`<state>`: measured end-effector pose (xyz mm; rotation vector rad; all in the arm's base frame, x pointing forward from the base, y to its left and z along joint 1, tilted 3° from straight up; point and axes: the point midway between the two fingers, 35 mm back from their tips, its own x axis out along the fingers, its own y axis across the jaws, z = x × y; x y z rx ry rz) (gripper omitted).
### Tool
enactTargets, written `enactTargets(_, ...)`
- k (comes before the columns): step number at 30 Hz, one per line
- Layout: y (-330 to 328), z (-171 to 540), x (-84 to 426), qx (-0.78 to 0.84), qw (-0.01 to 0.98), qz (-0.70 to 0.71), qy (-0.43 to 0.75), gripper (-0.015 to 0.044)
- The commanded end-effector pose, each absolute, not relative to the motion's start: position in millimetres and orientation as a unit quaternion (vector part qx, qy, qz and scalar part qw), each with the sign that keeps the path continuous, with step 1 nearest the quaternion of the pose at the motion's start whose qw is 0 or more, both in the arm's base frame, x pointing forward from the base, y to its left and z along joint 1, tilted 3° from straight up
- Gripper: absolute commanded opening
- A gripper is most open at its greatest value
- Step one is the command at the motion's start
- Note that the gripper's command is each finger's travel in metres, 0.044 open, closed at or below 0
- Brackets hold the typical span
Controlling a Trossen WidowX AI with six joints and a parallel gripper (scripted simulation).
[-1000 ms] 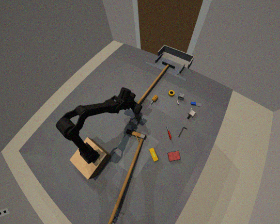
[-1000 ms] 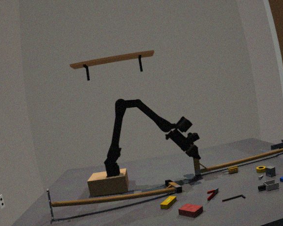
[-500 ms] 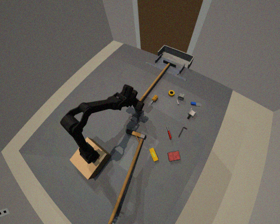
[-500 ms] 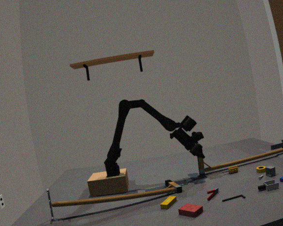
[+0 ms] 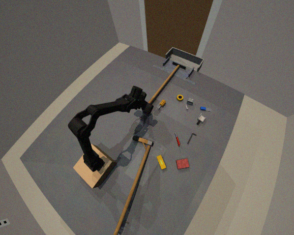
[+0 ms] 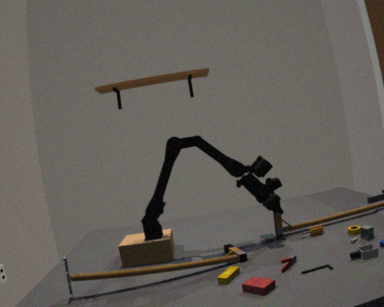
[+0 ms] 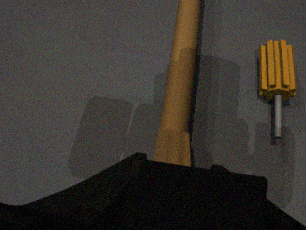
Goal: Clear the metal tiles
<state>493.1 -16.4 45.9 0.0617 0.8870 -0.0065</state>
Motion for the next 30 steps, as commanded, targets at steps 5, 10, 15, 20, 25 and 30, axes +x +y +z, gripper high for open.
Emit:
enactTargets(5, -17, 50, 506, 0.031, 0.905, -0.006, 0.424, 0.0000)
enactTargets(10, -17, 50, 514, 0.031, 0.905, -0.006, 0.423, 0.0000)
enactTargets(15, -17, 49, 521, 0.031, 0.906, -0.006, 0.423, 0.0000)
enactTargets(20, -17, 49, 528, 0.031, 0.906, -0.006, 0.423, 0.0000)
enactTargets(25, -17, 49, 535, 0.031, 0.906, -0.006, 0.423, 0.0000)
enactTargets(30, -17, 46, 534, 0.030, 0.904, -0.003, 0.427, 0.0000)
